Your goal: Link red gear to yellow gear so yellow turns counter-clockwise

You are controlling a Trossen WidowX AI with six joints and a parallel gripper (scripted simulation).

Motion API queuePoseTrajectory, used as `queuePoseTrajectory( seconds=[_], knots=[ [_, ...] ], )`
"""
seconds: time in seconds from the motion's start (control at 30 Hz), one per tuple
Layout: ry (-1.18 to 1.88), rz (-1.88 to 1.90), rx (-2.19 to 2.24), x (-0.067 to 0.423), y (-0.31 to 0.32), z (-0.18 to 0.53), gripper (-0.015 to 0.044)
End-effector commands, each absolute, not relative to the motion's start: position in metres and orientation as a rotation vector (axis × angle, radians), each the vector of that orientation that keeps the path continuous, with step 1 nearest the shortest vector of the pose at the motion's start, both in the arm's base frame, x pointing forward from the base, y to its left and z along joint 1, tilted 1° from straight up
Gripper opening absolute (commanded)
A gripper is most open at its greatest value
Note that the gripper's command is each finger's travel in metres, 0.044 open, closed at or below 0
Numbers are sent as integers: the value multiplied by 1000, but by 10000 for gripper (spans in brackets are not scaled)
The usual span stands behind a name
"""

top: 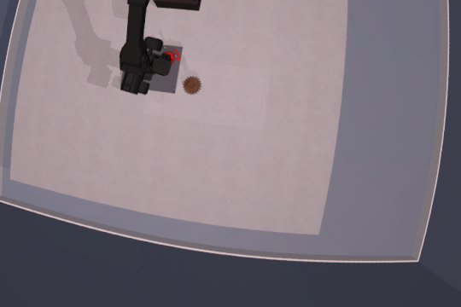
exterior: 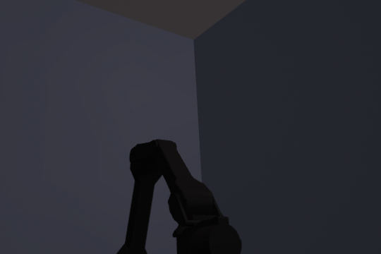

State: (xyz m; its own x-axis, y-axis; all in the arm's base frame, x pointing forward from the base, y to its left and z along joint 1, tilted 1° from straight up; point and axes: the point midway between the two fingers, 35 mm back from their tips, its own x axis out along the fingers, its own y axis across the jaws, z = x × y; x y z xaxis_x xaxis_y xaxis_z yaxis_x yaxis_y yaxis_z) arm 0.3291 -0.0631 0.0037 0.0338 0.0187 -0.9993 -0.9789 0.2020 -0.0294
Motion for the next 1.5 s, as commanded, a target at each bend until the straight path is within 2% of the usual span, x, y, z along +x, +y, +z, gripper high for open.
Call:
queuePoseTrajectory(
  seconds=[0.0,0.37,1.23,1.4,1.47],
  knots=[
    [1212,1130,-1145,327,-63,2,0],
    [1123,1265,-1286,329,-64,1,0],
    [1329,913,-918,330,-63,-2,0],
    [1310,953,-960,329,-64,-1,131],
    [1295,983,-991,329,-64,0,140]
  ],
)
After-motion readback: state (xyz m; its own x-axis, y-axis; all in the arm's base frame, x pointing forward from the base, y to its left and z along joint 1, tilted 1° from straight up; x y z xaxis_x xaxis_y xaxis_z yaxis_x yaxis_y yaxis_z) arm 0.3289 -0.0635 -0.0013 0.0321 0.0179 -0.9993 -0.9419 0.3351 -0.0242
